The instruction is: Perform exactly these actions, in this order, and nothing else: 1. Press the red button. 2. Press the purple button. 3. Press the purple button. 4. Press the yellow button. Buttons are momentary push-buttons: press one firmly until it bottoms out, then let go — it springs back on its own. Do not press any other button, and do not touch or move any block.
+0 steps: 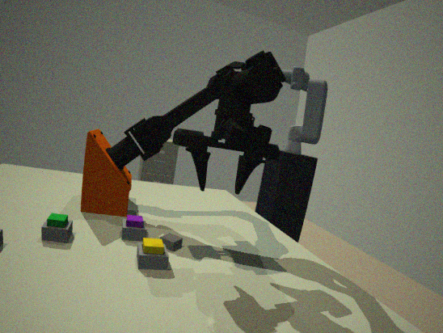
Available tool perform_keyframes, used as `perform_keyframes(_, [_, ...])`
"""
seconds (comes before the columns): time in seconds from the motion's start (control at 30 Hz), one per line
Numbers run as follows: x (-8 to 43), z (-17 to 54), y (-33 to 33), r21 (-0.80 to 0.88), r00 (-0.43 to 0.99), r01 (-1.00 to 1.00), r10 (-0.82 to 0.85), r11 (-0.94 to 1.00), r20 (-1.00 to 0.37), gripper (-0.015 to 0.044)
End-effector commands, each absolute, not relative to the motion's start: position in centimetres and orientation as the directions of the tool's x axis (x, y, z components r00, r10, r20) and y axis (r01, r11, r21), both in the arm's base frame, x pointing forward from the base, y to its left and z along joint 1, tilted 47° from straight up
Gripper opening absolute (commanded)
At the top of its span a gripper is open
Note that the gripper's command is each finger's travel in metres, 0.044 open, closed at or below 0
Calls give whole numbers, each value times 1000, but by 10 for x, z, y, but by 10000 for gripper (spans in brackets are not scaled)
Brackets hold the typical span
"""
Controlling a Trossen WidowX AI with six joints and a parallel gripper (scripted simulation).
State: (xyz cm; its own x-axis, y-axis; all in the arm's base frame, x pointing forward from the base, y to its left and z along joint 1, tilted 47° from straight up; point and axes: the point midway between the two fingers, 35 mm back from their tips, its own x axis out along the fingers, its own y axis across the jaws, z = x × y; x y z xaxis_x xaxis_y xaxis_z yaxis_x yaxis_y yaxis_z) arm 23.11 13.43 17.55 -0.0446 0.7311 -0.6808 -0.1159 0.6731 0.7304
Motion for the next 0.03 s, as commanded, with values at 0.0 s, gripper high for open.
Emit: perform_keyframes(0.0, [225,178,134,730,-56,-94,729,677,-683,387])
